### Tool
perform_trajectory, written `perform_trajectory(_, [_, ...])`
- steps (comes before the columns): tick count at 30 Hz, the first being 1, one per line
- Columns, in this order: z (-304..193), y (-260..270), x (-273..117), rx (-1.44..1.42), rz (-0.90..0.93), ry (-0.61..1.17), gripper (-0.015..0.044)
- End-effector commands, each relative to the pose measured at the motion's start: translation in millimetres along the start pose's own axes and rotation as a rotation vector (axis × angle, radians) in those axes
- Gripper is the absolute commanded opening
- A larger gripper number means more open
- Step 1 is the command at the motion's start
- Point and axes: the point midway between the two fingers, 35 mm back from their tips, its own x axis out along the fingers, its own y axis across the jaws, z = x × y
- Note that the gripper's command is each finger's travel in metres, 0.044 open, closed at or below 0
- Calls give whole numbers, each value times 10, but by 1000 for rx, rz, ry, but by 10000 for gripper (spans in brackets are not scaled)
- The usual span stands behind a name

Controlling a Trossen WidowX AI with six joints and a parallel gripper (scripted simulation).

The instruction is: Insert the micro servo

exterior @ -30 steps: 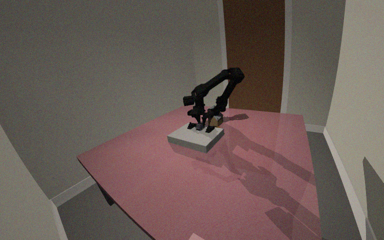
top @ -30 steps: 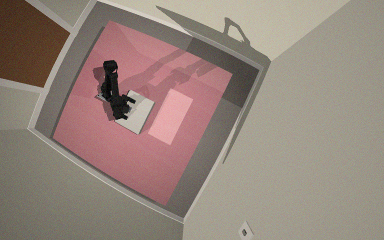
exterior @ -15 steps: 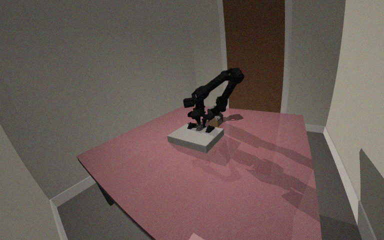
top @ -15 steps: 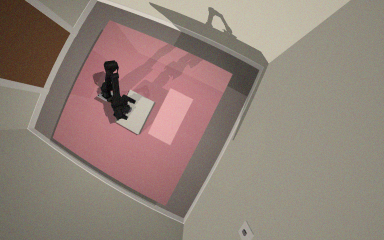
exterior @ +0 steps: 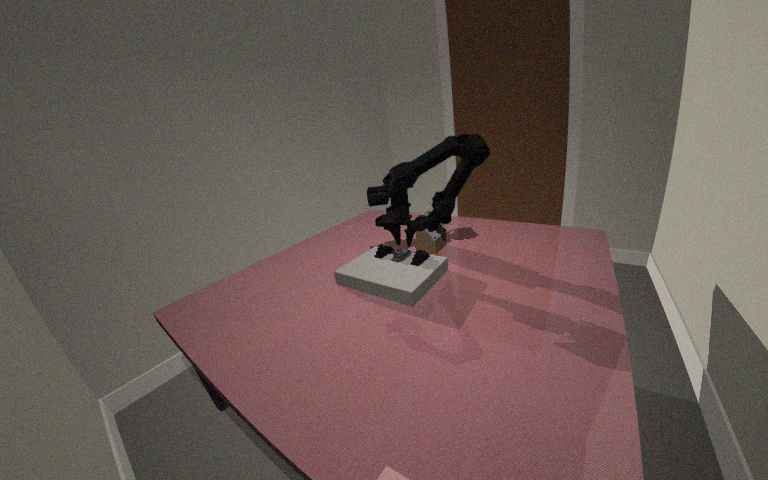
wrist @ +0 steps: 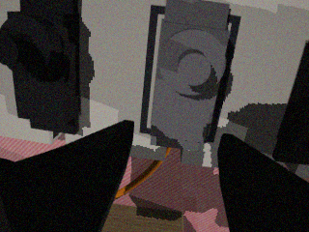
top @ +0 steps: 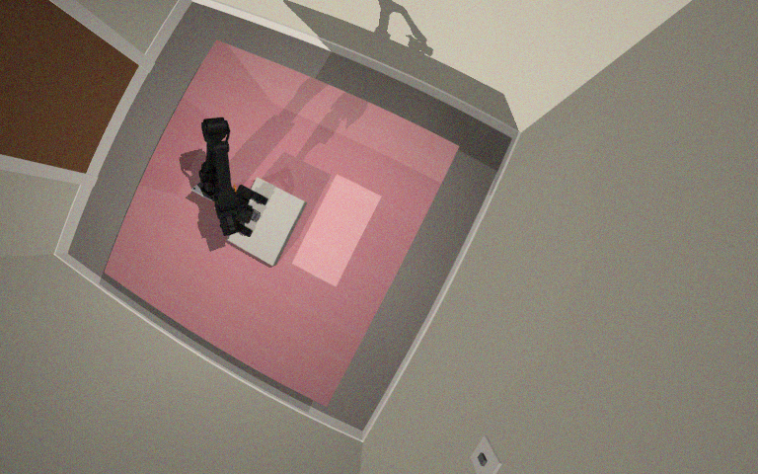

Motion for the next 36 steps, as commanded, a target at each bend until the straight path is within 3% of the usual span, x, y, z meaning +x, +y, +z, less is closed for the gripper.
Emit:
perform_trajectory(1, [1, 2, -71, -8, -7, 2, 187])
perform_trajectory(3, [3, 6, -71, -8, -7, 2, 187])
perform_trajectory(13, [658, -35, -445, -8, -6, -1, 440])
perform_trajectory(19, [1107, -1, -711, -12, -9, -2, 440])
perform_trajectory(23, [1116, 1, -745, -13, -9, -2, 440])
perform_trajectory(29, [1016, 16, -1178, -22, -14, -1, 440])
perform_trajectory(36, [1016, 16, -1178, -22, -14, -1, 440])
